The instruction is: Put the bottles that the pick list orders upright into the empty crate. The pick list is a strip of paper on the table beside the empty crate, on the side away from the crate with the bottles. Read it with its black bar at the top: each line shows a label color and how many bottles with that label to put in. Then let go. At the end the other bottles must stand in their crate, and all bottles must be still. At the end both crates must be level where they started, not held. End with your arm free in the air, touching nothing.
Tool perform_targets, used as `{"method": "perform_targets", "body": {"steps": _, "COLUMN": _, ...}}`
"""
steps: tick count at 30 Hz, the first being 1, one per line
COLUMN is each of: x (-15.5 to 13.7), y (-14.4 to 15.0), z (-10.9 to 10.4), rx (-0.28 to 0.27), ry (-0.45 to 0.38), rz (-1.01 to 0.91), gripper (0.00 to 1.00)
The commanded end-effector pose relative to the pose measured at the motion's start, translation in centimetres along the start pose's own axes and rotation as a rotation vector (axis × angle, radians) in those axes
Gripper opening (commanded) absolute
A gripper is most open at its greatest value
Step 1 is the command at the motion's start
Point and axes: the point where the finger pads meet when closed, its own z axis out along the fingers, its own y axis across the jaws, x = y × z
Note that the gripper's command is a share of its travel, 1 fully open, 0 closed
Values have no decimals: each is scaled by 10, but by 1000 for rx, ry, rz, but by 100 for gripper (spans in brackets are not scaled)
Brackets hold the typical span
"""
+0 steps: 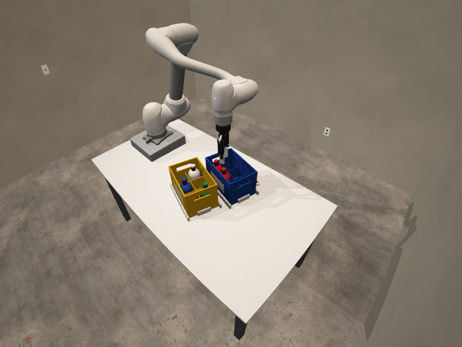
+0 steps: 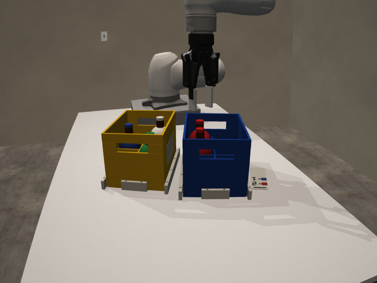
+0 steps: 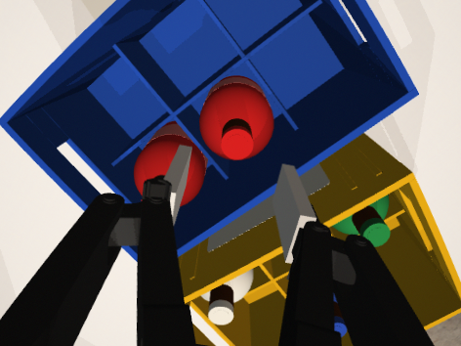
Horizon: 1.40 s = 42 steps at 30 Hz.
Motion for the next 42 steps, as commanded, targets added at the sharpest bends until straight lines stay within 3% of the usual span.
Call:
{"method": "perform_targets", "body": {"steps": 1, "x": 0, "y": 0, "z": 0, "rx": 0, "ry": 0, "rz": 0, "gripper": 38}}
{"method": "perform_targets", "body": {"steps": 18, "x": 0, "y": 0, "z": 0, "rx": 0, "ry": 0, "rz": 0, "gripper": 38}}
{"method": "perform_targets", "body": {"steps": 42, "x": -86, "y": 70, "z": 0, "rx": 0, "ry": 0, "rz": 0, "gripper": 38}}
